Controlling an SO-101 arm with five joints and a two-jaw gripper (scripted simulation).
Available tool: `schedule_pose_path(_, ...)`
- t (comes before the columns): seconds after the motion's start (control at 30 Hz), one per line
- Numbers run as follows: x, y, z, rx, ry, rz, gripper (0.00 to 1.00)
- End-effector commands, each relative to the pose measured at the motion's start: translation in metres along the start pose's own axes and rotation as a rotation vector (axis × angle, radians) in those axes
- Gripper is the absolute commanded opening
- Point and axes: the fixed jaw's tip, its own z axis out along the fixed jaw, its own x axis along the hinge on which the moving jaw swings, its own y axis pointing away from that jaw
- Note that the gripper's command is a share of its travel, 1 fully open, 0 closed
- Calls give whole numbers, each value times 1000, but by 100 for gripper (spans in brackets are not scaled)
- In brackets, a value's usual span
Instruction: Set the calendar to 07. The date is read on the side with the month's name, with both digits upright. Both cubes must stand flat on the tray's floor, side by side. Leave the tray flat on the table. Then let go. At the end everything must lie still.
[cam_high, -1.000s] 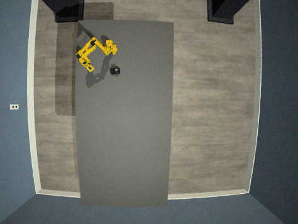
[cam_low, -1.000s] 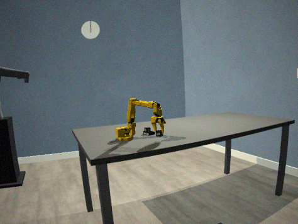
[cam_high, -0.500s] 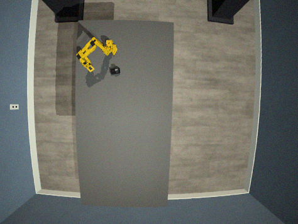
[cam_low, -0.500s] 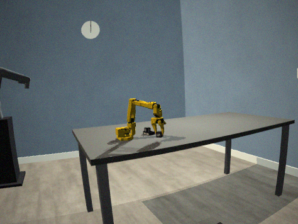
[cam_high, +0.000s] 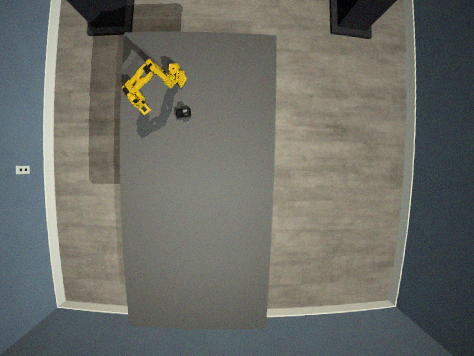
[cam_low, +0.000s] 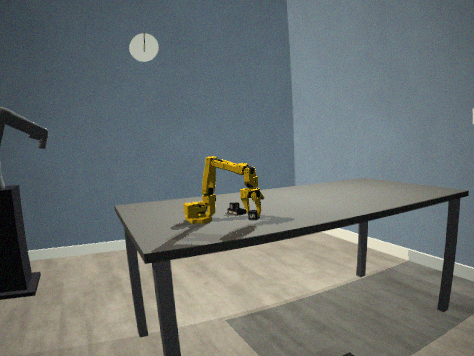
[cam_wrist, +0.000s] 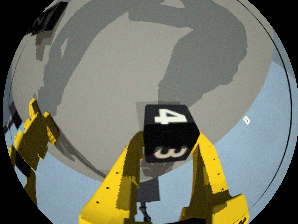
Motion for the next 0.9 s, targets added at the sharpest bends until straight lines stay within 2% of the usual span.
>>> schedule_pose_path(0.0,1,-3,-3,28,-1,0,0)
schedule_pose_path(0.87,1,-3,8,28,-1,0,0)
